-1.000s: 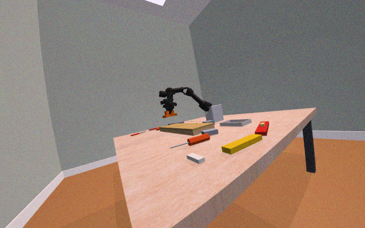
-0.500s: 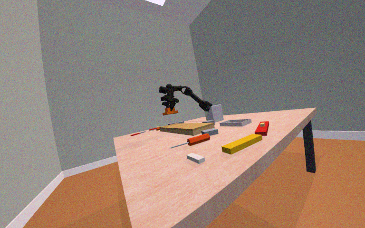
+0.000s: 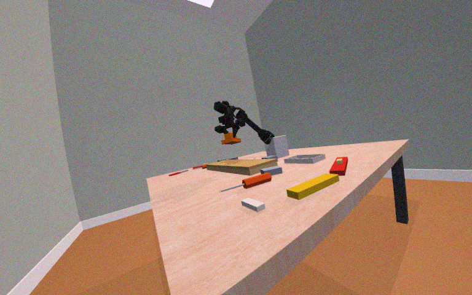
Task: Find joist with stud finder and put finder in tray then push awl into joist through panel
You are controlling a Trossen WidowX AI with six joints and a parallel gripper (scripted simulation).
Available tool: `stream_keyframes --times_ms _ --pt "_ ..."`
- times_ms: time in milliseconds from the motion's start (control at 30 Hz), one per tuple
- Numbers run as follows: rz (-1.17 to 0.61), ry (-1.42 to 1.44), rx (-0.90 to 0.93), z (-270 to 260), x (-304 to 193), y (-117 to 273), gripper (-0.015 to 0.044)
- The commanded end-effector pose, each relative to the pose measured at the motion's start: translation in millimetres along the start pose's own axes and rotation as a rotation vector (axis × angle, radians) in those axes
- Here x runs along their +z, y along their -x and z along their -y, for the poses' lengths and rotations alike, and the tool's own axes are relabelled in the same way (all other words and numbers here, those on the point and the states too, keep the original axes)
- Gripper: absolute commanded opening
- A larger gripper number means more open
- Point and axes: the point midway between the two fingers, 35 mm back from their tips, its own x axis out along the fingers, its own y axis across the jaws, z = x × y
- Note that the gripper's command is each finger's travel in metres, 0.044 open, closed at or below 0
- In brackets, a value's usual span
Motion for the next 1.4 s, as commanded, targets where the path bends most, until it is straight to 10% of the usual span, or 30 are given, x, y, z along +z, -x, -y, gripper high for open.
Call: stream_keyframes --times_ms 0,1367 --pt "0.019 0.096 0.039 -37 15 -1 0.0" --pt "-0.094 0.961 0.26 -378 -53 -62 0.0"
